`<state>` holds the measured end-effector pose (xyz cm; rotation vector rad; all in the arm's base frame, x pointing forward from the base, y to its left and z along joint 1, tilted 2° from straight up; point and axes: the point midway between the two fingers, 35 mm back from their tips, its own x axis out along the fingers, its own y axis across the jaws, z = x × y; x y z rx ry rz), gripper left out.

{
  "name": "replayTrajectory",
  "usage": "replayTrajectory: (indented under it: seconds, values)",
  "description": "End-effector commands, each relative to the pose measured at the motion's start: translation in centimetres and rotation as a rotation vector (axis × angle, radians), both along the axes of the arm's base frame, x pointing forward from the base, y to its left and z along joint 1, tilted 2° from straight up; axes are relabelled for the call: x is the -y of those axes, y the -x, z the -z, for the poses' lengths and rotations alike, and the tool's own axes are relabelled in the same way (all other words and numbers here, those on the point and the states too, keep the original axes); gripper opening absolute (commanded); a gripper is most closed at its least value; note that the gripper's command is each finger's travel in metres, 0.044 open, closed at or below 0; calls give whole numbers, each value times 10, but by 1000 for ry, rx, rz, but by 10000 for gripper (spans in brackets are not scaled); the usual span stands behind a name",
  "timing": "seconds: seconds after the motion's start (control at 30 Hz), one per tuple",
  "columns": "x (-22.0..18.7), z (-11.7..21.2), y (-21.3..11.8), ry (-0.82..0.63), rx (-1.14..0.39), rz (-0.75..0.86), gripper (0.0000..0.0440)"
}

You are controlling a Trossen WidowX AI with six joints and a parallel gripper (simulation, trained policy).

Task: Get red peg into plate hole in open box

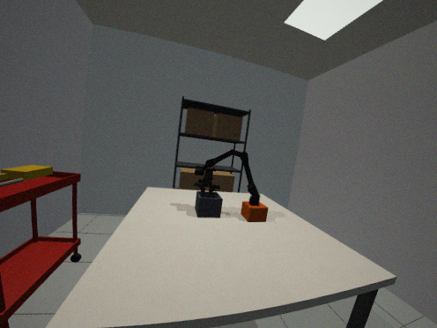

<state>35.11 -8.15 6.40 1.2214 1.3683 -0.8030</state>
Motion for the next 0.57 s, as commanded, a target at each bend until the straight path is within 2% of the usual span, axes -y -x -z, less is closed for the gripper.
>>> replayTrajectory:
  seconds: [0.0, 0.43, 0.53]
  values:
    - [4, -9, -4, -22, 24, 7, 215]
    - [19, -35, -16, -57, 104, 32, 243]
    - [23, -42, -19, -60, 126, 33, 220]
